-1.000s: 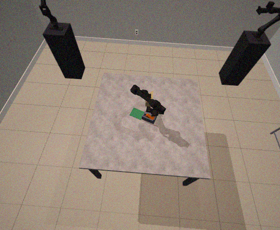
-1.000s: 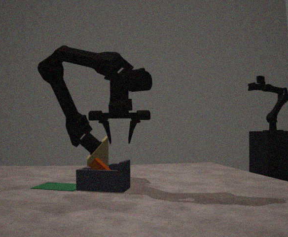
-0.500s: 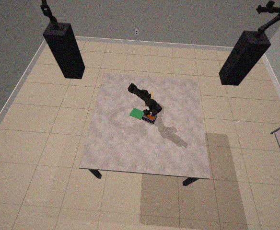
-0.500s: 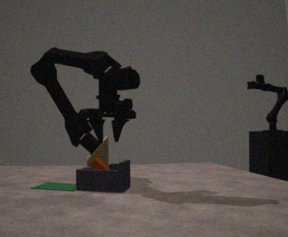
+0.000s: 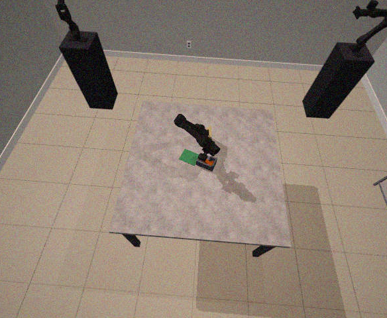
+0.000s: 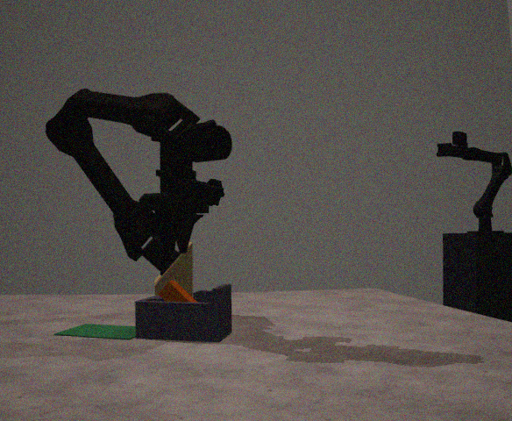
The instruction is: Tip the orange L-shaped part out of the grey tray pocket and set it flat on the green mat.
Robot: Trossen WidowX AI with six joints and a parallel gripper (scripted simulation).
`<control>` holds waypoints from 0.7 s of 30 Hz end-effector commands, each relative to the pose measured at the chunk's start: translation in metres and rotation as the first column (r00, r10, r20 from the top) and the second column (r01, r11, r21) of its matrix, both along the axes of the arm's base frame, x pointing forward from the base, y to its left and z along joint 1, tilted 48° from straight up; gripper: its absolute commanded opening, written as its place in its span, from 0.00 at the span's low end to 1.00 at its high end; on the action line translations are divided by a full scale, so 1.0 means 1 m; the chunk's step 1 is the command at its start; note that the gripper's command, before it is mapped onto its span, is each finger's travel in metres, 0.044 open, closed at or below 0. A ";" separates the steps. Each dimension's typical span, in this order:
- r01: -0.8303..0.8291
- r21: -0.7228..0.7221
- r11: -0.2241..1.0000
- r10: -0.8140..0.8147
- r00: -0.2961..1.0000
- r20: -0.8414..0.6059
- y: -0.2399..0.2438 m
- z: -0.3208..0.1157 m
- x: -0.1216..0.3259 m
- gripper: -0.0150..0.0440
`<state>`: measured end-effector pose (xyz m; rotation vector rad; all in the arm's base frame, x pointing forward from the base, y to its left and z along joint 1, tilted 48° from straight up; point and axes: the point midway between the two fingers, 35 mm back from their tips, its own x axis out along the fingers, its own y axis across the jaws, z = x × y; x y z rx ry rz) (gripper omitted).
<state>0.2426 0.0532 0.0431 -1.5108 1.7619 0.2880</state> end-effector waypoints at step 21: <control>-0.026 -0.008 1.000 0.026 0.999 -0.026 -0.038 -0.031 0.001 0.73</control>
